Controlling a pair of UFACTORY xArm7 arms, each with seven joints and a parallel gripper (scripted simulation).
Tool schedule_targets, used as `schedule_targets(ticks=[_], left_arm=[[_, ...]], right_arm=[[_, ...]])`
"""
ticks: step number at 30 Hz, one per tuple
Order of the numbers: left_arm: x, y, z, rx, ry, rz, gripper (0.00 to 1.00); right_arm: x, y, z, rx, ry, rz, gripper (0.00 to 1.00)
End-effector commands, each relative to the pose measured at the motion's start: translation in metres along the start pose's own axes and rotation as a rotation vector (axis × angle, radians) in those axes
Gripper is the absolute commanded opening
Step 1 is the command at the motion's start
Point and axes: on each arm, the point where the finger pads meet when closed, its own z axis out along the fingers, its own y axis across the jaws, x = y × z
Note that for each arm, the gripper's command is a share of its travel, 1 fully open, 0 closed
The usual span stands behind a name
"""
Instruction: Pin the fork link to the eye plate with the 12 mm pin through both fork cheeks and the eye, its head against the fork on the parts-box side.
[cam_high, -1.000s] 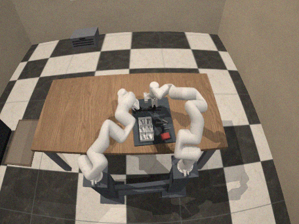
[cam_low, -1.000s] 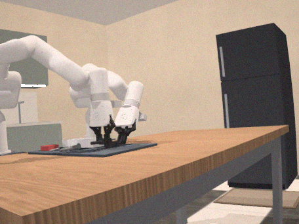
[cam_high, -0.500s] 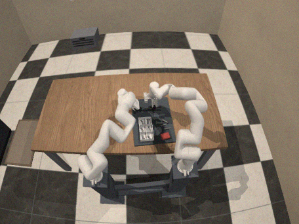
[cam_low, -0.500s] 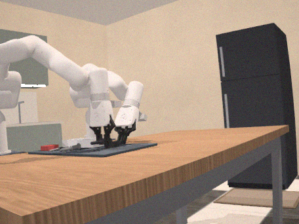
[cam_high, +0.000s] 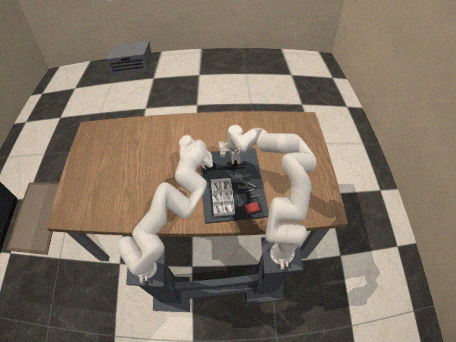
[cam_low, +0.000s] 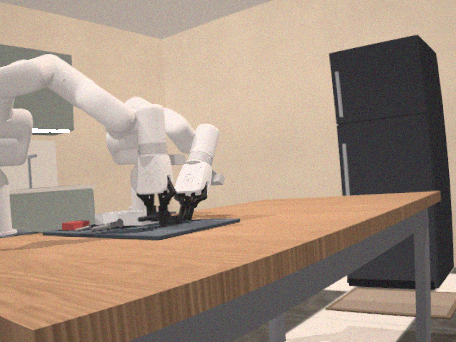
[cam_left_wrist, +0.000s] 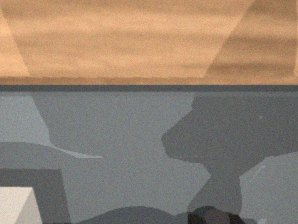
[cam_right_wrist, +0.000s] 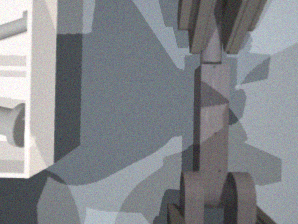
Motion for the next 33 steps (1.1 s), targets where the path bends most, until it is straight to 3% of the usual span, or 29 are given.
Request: schedule_targets(ticks=[1,33], left_arm=[[-0.0017,0.0012,-0.0020,-0.003,-0.002,0.002,0.00],[-0.0017,0.0012,-0.0020,-0.003,-0.002,0.002,0.00]], right_arm=[[0.0008,0.0017,-0.0012,-0.005,0.002,0.000,0.00],[0.0008,0.0017,0.0084,-0.005,0.002,0.000,0.00]])
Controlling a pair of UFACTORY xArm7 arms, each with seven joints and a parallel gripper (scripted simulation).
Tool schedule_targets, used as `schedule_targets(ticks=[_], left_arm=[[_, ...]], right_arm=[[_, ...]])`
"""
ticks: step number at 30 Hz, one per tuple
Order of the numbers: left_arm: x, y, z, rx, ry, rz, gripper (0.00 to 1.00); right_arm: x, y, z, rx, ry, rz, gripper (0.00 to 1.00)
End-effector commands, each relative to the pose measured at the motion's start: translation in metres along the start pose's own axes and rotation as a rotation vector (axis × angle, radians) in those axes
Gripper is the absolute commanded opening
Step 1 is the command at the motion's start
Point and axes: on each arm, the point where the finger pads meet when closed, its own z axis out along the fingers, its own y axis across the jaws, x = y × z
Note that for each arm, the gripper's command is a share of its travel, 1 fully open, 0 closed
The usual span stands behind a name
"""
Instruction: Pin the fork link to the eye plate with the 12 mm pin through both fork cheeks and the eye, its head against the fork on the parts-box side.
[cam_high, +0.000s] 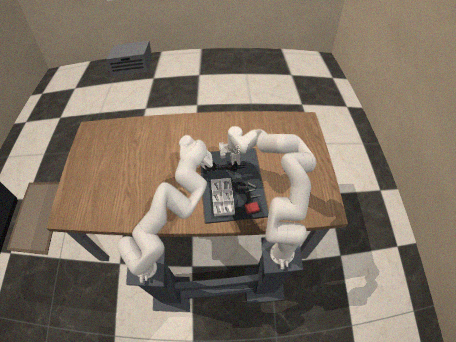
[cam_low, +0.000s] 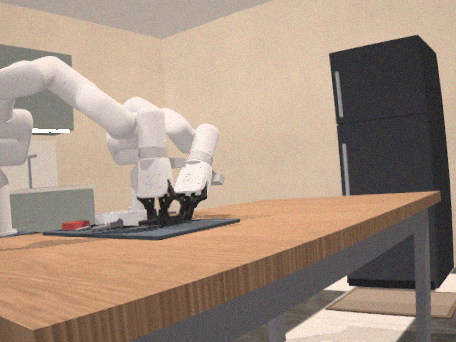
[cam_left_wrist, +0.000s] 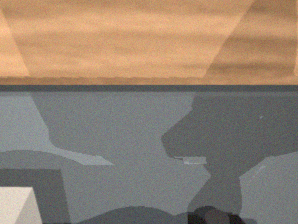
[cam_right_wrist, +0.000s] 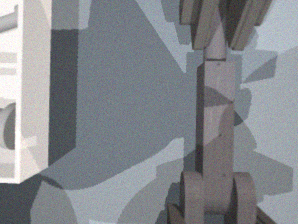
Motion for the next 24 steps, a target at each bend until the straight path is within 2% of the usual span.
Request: schedule_targets(ticks=[1,24], left_arm=[[-0.0017,0.0012,-0.0020,-0.003,-0.002,0.002,0.00],[-0.0017,0.0012,-0.0020,-0.003,-0.002,0.002,0.00]], right_arm=[[0.0008,0.0017,-0.0007,-0.005,0.002,0.000,0.00],[0.0008,0.0017,0.0034,-0.005,0.002,0.000,0.00]])
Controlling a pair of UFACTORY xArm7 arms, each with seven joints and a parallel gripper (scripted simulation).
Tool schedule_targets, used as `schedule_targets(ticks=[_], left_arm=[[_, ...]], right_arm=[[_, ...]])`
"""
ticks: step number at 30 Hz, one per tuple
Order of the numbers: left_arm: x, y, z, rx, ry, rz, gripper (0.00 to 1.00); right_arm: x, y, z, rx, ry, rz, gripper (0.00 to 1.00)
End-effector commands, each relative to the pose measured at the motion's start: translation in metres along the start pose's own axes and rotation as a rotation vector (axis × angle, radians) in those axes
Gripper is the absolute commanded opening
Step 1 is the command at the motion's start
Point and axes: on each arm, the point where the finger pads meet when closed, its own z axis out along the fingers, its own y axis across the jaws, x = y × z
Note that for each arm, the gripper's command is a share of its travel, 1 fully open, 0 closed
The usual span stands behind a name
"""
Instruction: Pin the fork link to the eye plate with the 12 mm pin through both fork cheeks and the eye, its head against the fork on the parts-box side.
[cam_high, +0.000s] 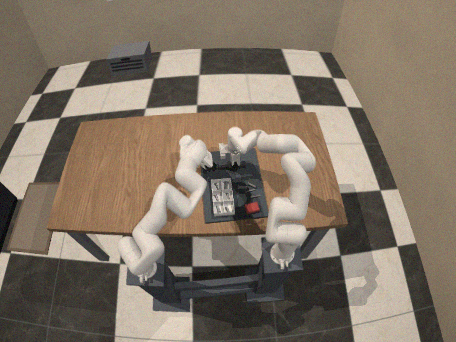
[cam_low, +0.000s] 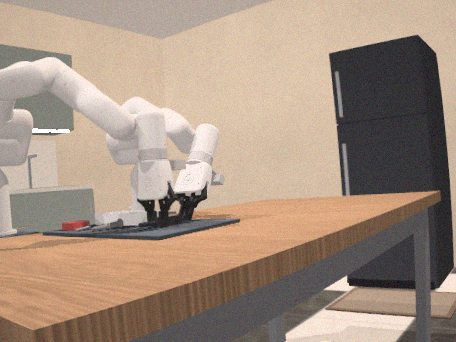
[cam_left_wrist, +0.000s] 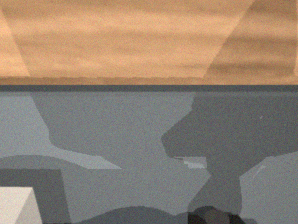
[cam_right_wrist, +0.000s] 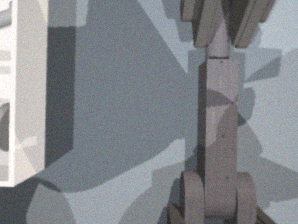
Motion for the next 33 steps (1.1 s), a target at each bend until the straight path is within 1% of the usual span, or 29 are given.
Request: schedule_targets(ticks=[1,24,25,33], left_arm=[[-0.0017,0.0012,-0.0020,-0.003,-0.002,0.002,0.00],[-0.0017,0.0012,-0.0020,-0.003,-0.002,0.002,0.00],[-0.0017,0.0012,-0.0020,-0.003,-0.002,0.002,0.00],[-0.0017,0.0012,-0.0020,-0.003,-0.002,0.002,0.00]], right_arm=[[0.0008,0.0018,-0.0020,-0.006,0.002,0.000,0.00],[0.0008,0.0018,-0.0018,-0.006,0.002,0.000,0.00],[0.0008,0.0018,-0.0018,-0.006,0.002,0.000,0.58],[0.0008,0.0018,-0.0018,-0.006,0.002,0.000,0.58]])
